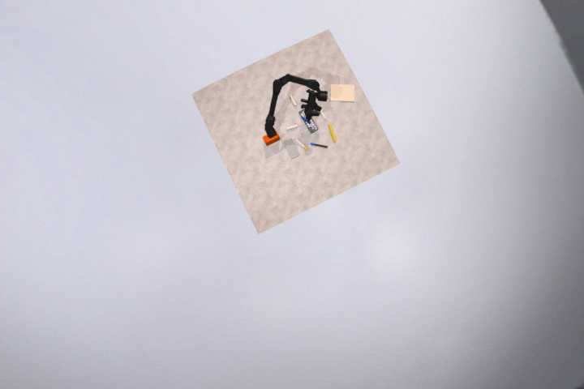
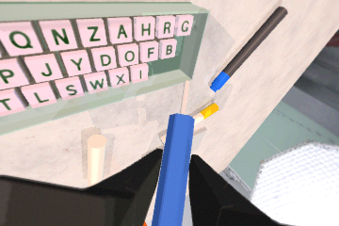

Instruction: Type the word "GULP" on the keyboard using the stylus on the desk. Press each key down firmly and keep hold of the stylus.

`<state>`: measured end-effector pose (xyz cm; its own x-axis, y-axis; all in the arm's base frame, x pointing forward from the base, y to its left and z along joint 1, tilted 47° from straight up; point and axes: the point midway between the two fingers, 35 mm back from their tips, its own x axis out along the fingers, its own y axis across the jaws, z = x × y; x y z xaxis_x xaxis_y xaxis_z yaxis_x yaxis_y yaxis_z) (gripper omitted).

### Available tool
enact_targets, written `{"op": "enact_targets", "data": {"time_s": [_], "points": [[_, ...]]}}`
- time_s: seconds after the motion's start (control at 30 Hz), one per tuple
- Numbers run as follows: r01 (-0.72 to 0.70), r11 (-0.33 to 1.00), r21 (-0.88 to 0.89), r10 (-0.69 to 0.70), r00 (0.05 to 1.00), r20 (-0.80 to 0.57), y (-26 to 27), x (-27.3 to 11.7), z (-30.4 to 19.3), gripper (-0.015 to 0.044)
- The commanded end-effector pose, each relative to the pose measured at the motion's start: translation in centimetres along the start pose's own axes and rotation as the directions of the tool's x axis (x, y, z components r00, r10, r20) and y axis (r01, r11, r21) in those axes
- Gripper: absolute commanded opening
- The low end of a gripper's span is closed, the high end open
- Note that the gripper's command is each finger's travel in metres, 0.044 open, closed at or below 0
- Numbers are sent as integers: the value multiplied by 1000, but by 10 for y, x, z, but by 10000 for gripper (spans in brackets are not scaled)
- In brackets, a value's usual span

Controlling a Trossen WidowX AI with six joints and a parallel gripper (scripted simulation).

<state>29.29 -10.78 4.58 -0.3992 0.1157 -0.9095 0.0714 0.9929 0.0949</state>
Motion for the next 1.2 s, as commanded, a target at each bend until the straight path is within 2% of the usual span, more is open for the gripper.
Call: {"op": "enact_targets", "data": {"time_s": [0.0, 0.33, 0.7, 0.97, 1.17], "points": [[33, 990, -136, -32, 999, 10, -7, -2, 7, 0], [98, 882, -460, -100, 995, 20, -23, -4, 22, 0], [136, 645, -752, -175, 984, 28, -41, -6, 38, 0], [129, 421, -898, -227, 973, 34, -53, -8, 49, 0], [127, 401, -907, -231, 972, 34, -54, -8, 50, 0]]}}
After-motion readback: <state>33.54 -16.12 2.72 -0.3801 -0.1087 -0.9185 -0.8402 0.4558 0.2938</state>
